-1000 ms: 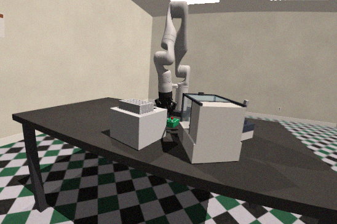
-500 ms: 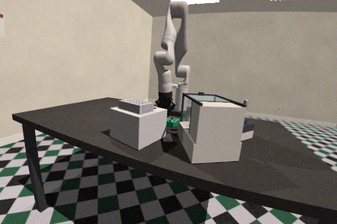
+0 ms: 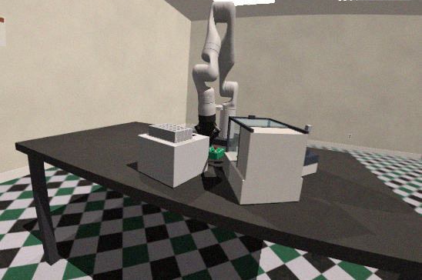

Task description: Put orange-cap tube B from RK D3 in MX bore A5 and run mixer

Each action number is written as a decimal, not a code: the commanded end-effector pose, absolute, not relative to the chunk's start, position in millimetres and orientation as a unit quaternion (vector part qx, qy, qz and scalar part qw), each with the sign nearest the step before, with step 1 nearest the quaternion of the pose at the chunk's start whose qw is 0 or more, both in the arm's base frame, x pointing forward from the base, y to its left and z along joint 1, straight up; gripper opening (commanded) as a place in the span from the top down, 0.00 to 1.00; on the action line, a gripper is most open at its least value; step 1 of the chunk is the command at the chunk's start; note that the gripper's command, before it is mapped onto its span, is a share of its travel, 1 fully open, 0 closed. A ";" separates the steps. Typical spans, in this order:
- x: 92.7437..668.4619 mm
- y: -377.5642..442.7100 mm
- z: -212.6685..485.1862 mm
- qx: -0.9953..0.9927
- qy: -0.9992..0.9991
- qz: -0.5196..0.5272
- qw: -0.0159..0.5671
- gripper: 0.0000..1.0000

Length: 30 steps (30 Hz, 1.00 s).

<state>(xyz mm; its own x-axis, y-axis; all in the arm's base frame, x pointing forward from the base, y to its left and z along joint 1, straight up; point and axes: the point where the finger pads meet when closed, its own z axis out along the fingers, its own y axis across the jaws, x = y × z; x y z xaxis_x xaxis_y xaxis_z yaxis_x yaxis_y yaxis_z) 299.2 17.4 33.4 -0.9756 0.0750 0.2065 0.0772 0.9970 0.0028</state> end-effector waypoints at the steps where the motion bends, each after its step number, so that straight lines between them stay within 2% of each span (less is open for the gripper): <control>1: 299.5 17.4 33.7 -0.038 -0.994 -0.006 0.103 0.90; 30: 299.5 17.4 49.0 -0.038 -0.994 -0.005 0.103 0.90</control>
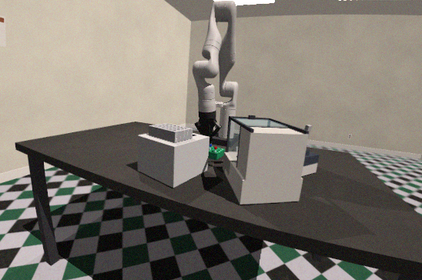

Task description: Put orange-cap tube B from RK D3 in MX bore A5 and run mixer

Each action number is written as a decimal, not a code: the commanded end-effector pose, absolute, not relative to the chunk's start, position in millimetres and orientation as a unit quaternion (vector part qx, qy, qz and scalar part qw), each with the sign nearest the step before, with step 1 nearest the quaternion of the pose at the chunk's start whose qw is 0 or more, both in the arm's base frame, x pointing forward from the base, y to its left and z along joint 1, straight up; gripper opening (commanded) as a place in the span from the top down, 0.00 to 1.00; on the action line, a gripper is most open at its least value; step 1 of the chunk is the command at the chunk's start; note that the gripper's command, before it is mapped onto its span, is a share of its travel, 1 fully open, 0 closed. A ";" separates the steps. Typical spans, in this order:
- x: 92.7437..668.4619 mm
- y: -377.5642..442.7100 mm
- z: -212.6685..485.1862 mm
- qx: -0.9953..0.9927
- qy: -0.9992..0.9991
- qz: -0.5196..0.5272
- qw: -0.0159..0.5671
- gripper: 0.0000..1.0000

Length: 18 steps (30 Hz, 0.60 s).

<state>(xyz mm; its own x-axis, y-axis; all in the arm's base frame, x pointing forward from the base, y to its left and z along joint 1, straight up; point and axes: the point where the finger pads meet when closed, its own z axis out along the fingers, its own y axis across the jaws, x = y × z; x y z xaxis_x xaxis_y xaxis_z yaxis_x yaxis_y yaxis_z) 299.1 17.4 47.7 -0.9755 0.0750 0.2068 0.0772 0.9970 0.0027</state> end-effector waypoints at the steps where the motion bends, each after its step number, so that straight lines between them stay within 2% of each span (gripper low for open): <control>1: 299.5 17.4 49.6 -0.038 -0.994 -0.005 0.103 0.90; 18: 299.5 17.4 59.6 -0.038 -0.994 -0.005 0.103 0.90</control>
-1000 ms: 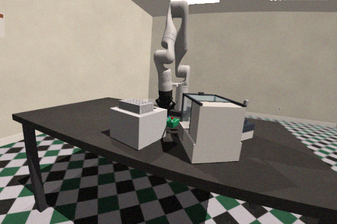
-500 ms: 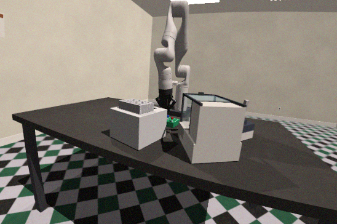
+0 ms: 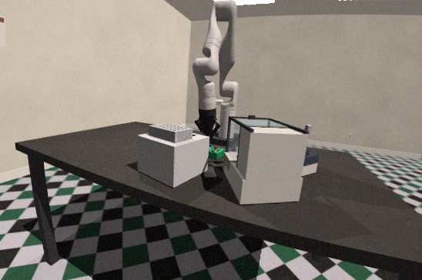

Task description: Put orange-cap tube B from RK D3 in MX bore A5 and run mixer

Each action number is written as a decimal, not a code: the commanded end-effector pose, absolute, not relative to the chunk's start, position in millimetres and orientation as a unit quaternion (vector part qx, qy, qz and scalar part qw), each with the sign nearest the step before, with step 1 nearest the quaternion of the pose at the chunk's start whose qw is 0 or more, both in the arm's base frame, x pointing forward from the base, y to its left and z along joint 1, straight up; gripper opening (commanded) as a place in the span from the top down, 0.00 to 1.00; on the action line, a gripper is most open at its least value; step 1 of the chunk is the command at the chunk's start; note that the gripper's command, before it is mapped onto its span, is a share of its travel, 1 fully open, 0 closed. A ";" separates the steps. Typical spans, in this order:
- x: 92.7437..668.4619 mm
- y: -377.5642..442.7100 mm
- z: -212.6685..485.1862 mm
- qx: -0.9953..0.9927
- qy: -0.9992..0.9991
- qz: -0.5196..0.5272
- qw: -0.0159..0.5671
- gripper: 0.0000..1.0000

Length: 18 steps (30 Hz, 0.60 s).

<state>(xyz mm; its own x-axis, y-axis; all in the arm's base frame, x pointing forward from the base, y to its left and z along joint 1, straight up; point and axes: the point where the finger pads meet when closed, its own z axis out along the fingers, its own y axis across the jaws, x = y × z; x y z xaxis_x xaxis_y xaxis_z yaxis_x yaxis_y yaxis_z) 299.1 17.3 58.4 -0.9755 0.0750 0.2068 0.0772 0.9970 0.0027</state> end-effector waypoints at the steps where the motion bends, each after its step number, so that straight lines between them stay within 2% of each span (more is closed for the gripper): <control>1: 299.5 17.4 59.6 -0.038 -0.994 -0.005 0.103 0.90; 18: 299.4 17.3 78.3 -0.038 -0.994 -0.005 0.103 0.90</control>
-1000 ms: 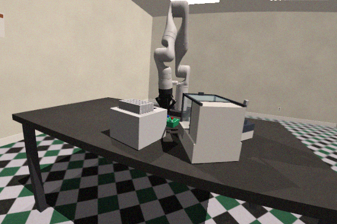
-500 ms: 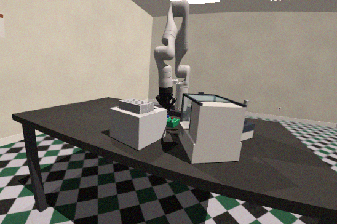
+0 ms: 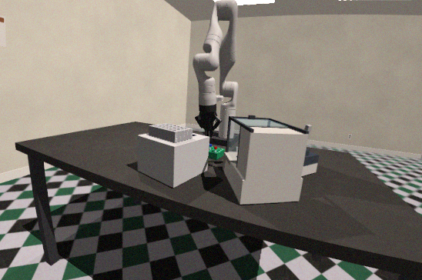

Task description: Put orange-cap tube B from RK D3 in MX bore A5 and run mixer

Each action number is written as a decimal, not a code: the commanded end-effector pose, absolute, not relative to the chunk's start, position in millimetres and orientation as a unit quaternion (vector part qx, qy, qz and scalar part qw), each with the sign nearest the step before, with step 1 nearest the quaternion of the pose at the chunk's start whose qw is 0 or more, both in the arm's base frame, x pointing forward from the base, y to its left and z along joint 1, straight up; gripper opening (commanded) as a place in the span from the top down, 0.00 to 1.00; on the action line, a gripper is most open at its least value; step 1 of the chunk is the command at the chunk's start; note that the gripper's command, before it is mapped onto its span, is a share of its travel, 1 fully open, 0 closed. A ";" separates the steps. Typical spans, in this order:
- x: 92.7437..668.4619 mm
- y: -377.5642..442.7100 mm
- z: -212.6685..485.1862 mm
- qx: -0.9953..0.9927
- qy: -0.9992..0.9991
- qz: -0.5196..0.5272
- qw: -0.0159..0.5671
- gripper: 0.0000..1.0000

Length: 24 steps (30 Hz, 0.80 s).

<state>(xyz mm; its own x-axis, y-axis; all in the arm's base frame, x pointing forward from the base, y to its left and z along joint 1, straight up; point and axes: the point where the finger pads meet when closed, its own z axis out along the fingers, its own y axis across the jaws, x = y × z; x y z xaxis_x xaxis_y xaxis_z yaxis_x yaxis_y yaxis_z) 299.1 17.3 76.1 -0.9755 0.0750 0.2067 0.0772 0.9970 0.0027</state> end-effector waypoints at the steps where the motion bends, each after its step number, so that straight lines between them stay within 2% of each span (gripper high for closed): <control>1: 299.4 17.3 79.7 -0.038 -0.994 -0.005 0.103 0.90; 15: 299.4 17.3 91.7 -0.038 -0.994 -0.005 0.103 0.90; 24: 277.0 10.7 91.6 -0.038 -0.994 -0.005 0.103 0.90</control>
<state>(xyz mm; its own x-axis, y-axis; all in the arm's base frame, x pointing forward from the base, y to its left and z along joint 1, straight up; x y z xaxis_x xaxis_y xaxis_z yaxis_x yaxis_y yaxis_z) 282.7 12.4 91.3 -0.9754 0.0750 0.2071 0.0772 0.9970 0.0026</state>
